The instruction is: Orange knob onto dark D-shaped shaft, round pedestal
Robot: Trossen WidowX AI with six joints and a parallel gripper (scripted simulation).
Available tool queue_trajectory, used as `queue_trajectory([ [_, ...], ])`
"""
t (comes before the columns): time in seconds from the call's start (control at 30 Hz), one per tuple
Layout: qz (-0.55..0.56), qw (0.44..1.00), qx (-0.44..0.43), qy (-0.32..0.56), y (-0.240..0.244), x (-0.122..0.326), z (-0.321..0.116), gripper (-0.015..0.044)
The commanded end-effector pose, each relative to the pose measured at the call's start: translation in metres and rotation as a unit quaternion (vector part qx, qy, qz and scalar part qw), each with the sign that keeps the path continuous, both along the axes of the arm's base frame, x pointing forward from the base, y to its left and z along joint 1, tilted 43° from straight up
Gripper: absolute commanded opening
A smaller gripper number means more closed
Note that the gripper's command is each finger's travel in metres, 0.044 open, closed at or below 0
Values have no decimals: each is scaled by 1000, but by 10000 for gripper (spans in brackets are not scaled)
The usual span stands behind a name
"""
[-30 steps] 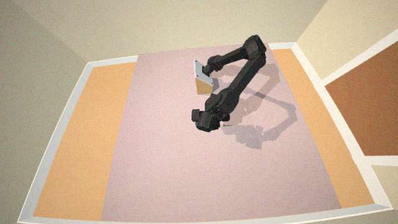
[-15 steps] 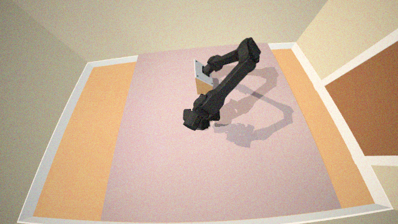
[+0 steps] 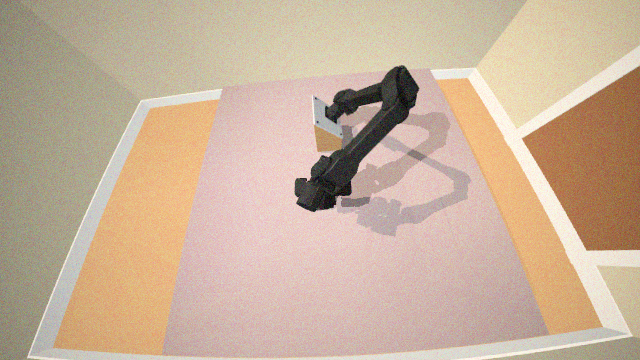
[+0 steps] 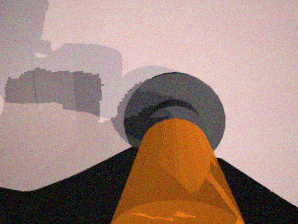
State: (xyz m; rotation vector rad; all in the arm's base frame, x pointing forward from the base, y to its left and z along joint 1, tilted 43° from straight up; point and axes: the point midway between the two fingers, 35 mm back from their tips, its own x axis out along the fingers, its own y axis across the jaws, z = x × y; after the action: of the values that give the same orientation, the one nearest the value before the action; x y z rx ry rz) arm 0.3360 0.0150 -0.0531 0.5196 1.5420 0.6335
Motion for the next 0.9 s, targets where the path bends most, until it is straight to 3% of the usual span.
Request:
queue_trajectory([
  [0.0,-2,1000,2,-3,-2,2,2,0],
  [0.7,-2,1000,2,-3,-2,0,3,0],
  [0.87,45,998,6,-45,-2,1,3,0],
])
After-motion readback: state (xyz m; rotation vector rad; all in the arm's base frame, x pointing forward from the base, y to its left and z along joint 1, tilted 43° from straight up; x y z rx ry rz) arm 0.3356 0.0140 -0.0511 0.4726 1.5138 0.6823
